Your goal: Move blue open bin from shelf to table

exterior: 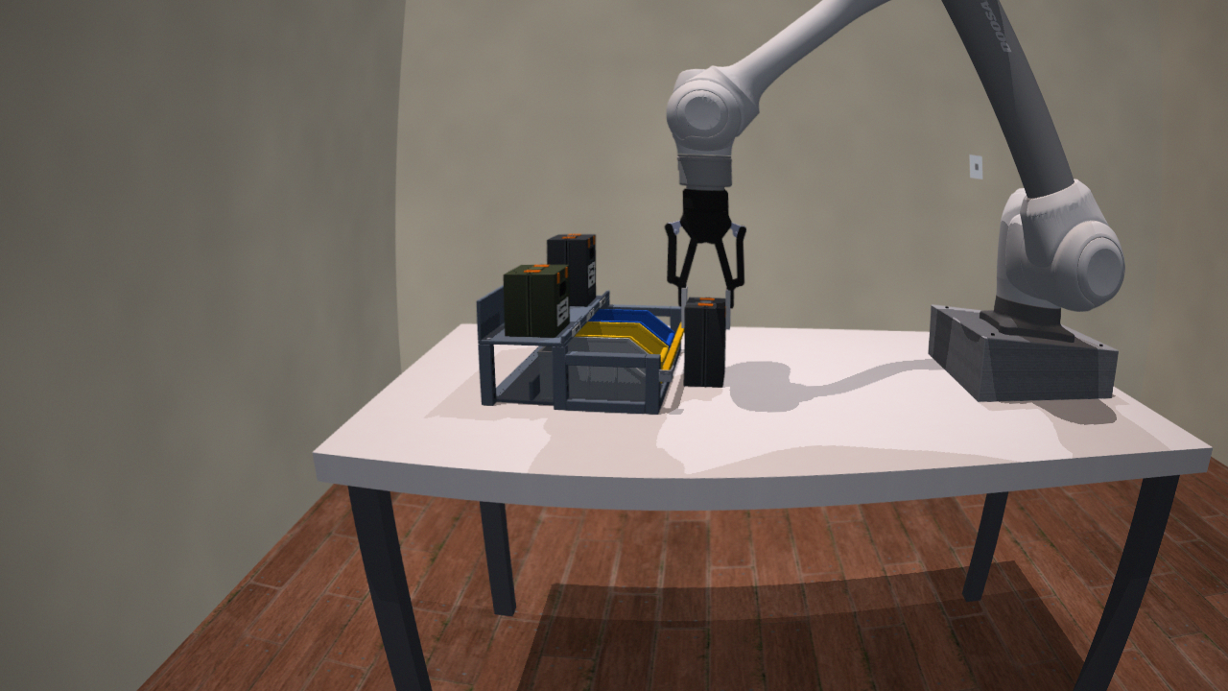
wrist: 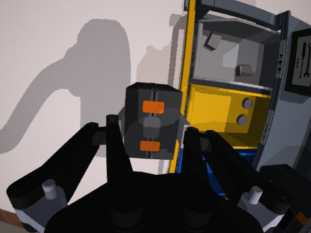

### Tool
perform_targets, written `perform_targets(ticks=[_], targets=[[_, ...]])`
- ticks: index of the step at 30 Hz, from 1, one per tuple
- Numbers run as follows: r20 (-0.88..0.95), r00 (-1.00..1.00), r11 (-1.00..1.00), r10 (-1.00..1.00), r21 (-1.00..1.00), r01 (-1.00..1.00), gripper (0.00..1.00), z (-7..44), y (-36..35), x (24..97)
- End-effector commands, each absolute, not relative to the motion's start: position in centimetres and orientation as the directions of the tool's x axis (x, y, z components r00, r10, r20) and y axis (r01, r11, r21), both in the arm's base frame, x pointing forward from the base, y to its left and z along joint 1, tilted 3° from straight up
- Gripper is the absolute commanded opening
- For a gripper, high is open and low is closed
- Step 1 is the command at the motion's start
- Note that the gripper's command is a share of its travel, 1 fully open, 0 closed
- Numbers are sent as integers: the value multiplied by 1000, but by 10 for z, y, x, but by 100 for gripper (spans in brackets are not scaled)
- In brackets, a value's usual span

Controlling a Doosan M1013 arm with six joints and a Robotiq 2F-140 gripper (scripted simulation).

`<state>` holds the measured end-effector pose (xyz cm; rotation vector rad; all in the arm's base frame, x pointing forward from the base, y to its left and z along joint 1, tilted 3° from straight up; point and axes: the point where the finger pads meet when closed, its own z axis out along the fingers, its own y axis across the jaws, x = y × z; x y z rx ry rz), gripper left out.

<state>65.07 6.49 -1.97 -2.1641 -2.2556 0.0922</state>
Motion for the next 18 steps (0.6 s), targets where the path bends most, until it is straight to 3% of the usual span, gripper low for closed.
perform_targets(ticks=[1, 18], targets=[[-30, -42, 41, 999, -52, 998, 0, -20, 65, 651], [-30, -42, 41, 999, -53, 998, 0, -5, 65, 652]])
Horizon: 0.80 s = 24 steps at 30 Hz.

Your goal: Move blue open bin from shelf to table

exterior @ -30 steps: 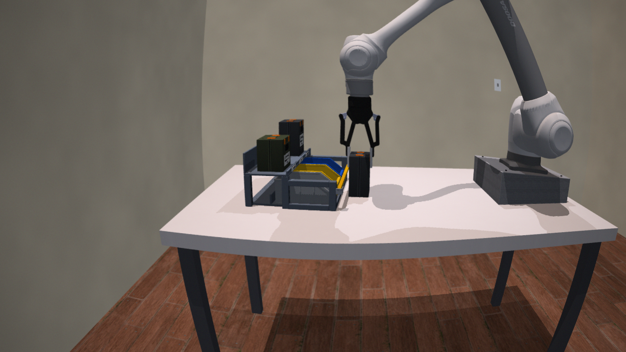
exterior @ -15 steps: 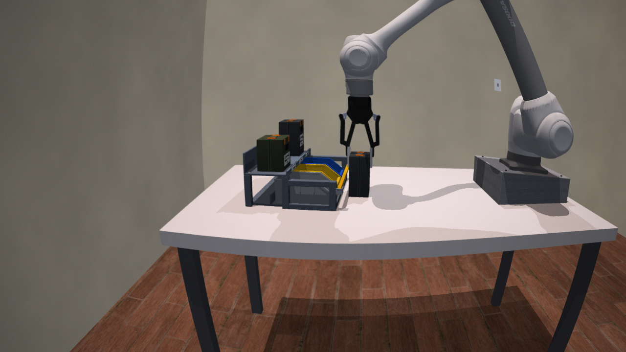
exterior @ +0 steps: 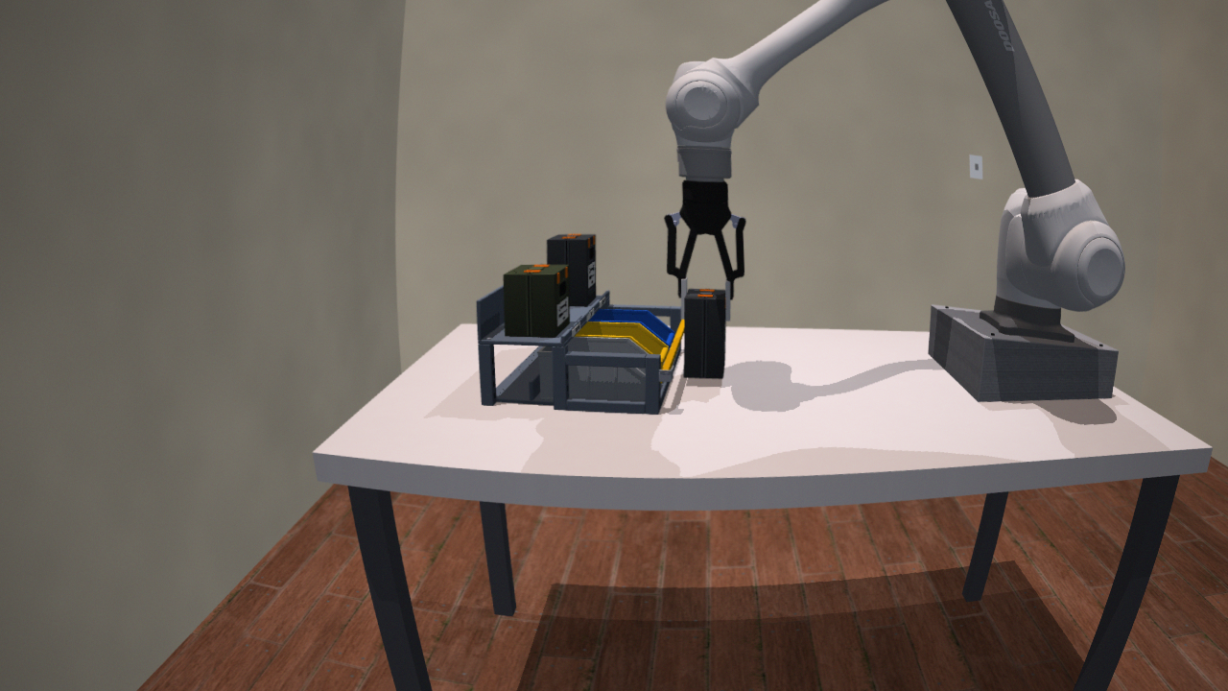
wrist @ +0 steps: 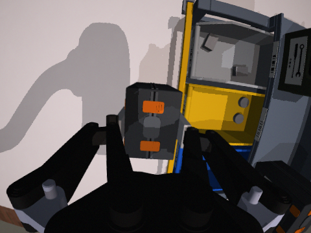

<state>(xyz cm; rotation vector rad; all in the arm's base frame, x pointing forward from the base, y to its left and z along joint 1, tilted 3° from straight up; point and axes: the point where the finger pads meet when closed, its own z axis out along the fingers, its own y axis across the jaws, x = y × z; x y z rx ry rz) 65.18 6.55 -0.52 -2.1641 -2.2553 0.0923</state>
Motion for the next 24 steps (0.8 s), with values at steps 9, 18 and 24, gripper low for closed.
perform_targets(ticks=[9, 18, 24], targets=[[-30, -42, 41, 999, -53, 998, 0, -5, 65, 652], [-30, -42, 41, 999, -53, 998, 0, 8, 66, 652], [-30, -42, 41, 999, -53, 998, 0, 8, 66, 652]])
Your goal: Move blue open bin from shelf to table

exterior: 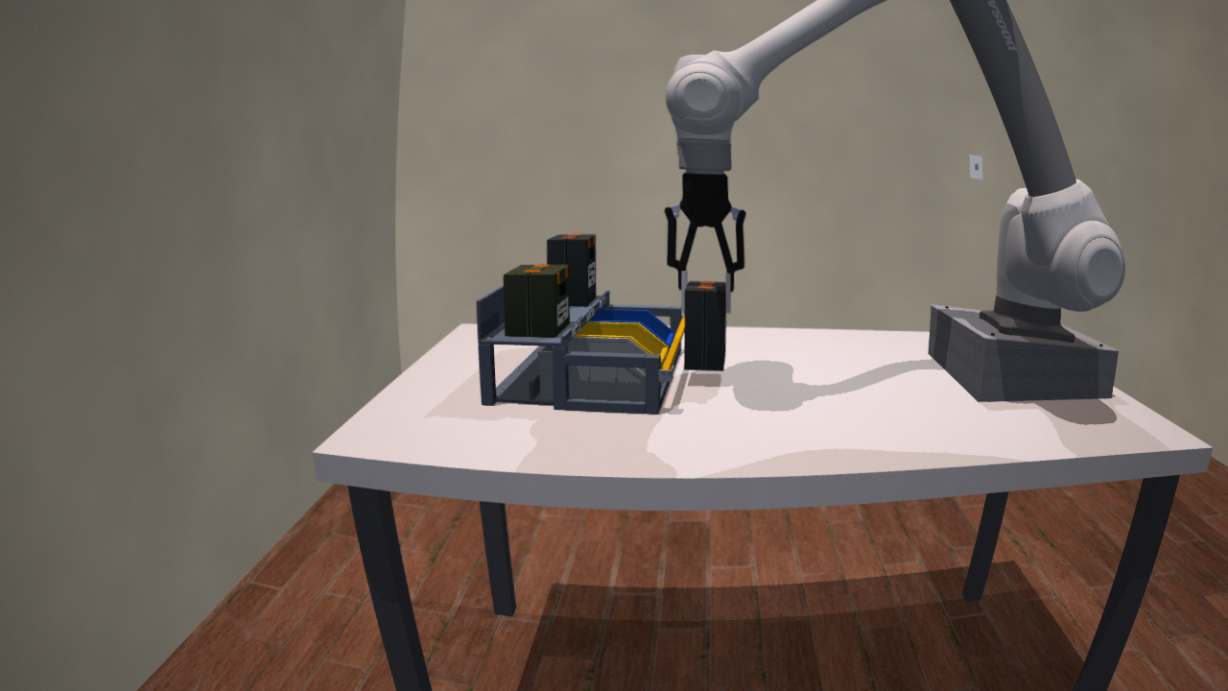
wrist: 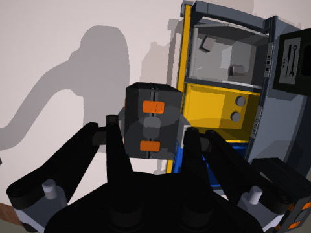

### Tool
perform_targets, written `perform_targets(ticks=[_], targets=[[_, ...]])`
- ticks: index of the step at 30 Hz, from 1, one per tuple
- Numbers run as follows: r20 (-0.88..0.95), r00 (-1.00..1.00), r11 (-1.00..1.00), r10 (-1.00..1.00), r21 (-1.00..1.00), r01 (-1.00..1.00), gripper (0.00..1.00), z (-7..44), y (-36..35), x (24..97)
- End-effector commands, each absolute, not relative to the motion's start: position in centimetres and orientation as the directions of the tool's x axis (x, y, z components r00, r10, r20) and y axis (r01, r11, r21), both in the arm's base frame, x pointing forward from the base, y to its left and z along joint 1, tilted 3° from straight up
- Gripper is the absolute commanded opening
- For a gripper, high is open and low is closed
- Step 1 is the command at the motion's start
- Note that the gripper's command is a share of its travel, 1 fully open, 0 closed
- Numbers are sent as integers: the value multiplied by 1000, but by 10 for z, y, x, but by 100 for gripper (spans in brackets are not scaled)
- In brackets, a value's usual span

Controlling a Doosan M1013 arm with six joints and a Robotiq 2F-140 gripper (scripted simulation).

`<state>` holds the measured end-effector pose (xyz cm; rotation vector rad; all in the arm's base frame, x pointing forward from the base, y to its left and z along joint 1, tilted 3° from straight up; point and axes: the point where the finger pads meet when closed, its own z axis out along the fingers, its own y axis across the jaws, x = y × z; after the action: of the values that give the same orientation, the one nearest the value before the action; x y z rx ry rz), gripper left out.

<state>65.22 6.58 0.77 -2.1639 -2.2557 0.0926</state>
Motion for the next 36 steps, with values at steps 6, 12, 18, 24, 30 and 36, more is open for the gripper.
perform_targets(ticks=[6, 12, 18, 24, 30, 36], targets=[[-30, -42, 41, 999, -53, 998, 0, 5, 66, 652], [-30, -42, 41, 999, -53, 998, 0, 4, 66, 652], [-30, -42, 41, 999, -53, 998, 0, 4, 66, 652], [-30, -42, 41, 999, -53, 998, 0, 2, 66, 652], [-30, -42, 41, 999, -53, 998, 0, 2, 66, 652], [-30, -42, 41, 999, -53, 998, 0, 2, 66, 652]])
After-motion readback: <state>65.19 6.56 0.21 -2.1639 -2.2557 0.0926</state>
